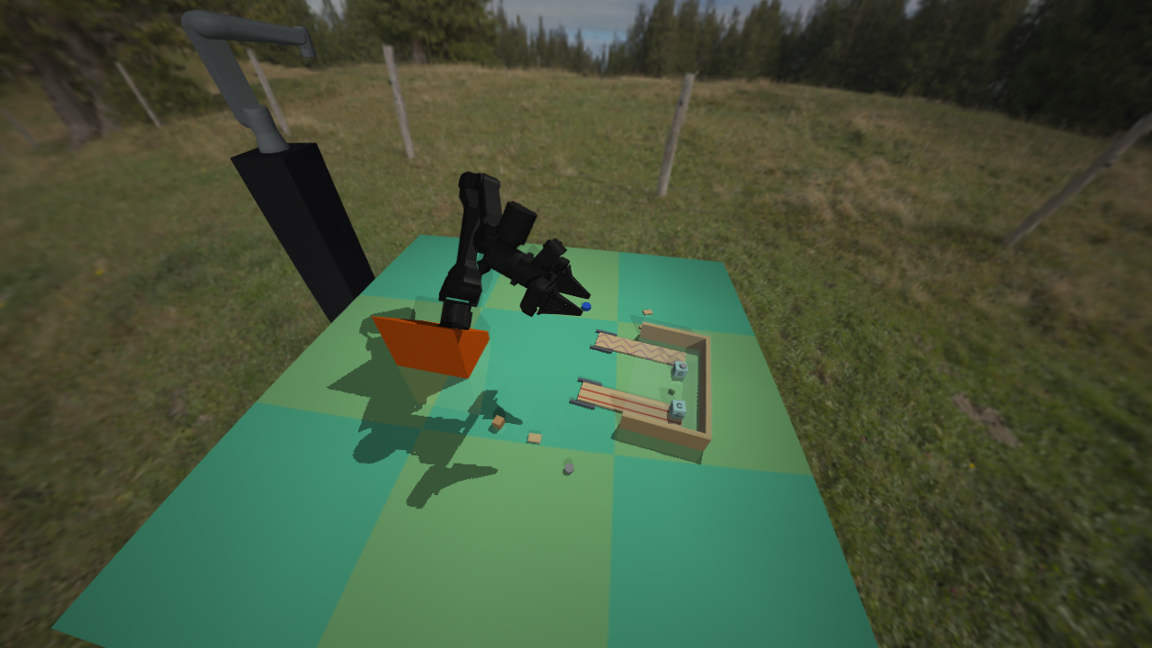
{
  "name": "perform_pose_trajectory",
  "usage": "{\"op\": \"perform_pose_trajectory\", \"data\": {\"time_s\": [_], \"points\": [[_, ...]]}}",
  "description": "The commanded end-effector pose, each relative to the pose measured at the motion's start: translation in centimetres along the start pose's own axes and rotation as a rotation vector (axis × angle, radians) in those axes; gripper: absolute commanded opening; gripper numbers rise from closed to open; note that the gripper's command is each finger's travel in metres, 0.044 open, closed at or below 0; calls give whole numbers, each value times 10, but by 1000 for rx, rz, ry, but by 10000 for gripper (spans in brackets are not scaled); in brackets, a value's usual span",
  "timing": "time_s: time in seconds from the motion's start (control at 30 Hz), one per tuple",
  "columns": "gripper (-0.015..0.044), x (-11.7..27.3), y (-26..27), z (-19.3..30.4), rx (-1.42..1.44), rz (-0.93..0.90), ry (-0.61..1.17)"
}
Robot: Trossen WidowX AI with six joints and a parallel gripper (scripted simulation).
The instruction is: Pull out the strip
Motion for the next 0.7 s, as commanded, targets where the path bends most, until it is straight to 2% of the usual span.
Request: {"op": "perform_pose_trajectory", "data": {"time_s": [0.0, 0.1, 0.67], "points": [[400, -21, 50, 25, -131, -195, 147], [400, -26, 69, 35, -178, -260, 209], [400, -26, 69, 35, -178, -260, 209]]}}
Point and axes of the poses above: the point midway between the two fingers, 35 mm back from their tips, its own x axis back along the fingers, its own y axis across the jaws, z = x × y, the point moved 3 cm from there along x, back along the fingers, and after that the axes turned 3 degrees about x, right-handed, at the moved point
